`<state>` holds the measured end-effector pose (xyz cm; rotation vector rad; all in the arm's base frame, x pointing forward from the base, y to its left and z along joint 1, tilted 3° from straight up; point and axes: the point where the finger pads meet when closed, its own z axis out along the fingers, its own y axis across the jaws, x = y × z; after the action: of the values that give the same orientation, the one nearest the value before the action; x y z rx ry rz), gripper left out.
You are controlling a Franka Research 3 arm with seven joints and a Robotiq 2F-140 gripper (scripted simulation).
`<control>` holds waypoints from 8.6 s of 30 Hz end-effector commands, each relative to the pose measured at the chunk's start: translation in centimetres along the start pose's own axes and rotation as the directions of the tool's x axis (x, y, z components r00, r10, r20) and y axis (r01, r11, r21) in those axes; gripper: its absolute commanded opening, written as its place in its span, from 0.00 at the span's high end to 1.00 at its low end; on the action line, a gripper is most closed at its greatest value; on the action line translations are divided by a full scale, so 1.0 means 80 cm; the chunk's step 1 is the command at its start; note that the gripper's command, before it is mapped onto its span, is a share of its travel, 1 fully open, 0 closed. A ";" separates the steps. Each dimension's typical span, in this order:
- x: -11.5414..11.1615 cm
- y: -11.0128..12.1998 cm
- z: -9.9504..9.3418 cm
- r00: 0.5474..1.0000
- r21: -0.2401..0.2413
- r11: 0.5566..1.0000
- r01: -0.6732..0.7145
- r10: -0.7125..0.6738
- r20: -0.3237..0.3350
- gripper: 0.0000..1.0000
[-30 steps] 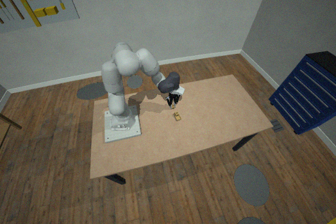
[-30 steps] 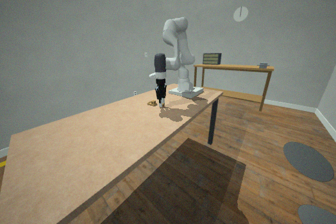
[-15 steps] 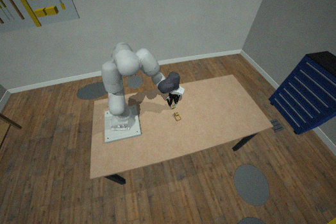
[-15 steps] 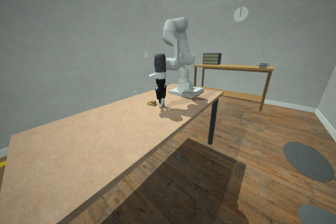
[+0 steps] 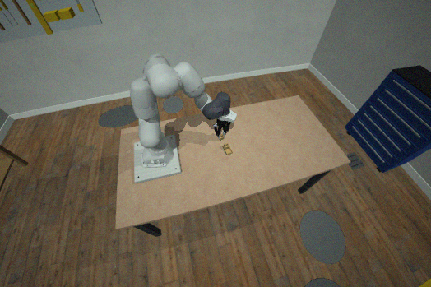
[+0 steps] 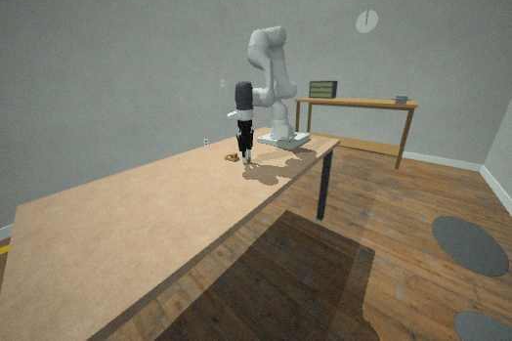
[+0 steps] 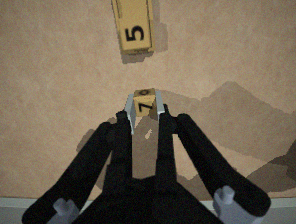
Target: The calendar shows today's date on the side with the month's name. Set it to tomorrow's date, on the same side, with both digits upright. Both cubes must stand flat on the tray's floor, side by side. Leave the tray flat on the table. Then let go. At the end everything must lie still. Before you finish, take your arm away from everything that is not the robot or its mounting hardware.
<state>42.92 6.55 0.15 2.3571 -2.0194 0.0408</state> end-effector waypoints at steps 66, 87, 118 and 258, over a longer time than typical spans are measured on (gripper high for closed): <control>0.000 0.000 -0.012 1.000 0.001 1.000 0.002 -0.002 -0.001 0.71; 0.000 0.000 -0.110 1.000 0.001 1.000 0.002 -0.002 -0.001 0.71; -0.001 0.000 -0.104 1.000 0.001 1.000 0.009 -0.009 -0.002 0.00; -0.001 0.000 -0.037 1.000 0.001 1.000 0.012 -0.012 -0.001 0.71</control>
<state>42.93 6.88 3.20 2.3710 -2.0045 0.0413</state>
